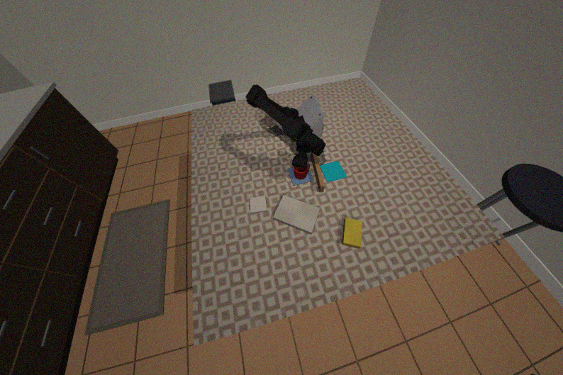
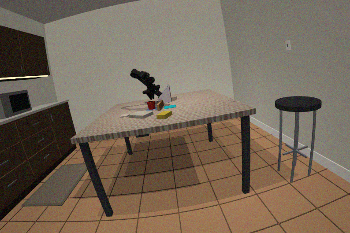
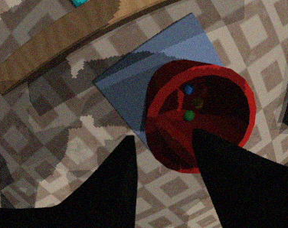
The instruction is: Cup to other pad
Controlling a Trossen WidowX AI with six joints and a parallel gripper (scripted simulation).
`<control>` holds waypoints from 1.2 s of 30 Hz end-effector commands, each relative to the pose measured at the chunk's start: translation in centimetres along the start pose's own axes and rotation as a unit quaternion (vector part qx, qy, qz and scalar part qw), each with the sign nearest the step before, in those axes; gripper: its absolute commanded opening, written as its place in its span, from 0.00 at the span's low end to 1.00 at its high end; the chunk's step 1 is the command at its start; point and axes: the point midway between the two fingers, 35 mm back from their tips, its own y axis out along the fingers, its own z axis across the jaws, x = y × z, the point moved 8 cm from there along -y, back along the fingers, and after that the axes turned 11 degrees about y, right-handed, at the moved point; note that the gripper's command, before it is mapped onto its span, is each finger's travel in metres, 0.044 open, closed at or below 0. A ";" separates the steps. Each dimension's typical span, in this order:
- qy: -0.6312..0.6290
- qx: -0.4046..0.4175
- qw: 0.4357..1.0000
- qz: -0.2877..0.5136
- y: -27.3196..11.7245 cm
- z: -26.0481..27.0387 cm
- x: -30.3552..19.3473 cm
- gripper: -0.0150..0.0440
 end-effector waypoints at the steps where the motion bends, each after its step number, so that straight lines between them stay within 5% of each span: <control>1: -0.007 0.002 1.000 0.007 1.1 0.2 0.0 0.50; 36: -0.007 0.000 1.000 0.009 5.3 0.3 -0.3 0.50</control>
